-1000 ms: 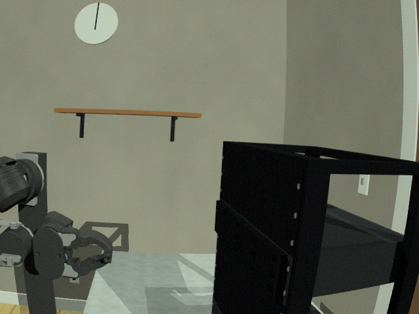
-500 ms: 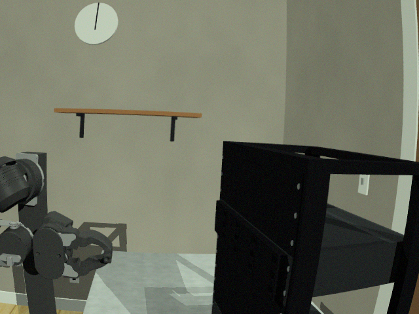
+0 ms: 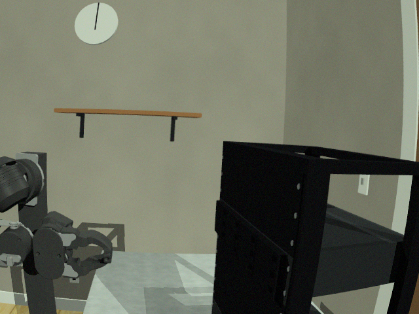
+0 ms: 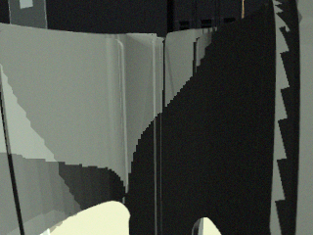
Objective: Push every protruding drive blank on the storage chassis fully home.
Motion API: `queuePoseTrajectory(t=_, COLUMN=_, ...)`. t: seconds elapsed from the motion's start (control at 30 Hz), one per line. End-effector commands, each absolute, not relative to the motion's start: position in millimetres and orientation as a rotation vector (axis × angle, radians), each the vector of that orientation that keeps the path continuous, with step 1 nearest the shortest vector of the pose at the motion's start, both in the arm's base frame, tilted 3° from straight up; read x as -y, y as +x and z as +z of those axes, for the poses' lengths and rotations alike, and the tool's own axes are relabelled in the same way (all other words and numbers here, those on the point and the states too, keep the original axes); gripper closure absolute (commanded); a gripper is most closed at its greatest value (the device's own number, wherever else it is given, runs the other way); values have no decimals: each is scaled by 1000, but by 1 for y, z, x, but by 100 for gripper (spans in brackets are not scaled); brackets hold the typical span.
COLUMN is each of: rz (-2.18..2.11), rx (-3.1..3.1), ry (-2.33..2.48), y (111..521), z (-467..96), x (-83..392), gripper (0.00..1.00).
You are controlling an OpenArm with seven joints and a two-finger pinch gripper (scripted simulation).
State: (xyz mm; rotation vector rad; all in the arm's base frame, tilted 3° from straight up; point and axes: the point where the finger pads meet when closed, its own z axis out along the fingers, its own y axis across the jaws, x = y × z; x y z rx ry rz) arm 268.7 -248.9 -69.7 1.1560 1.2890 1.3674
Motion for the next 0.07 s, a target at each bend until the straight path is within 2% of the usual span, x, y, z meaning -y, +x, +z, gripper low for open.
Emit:
queuePoseTrajectory(t=0.0, rz=1368, rx=-1288, ry=1147, y=268, z=-68, x=249, gripper=100)
queuePoseTrajectory(t=0.03, rz=1368, rx=-1288, ry=1147, y=268, z=-68, x=249, gripper=100)
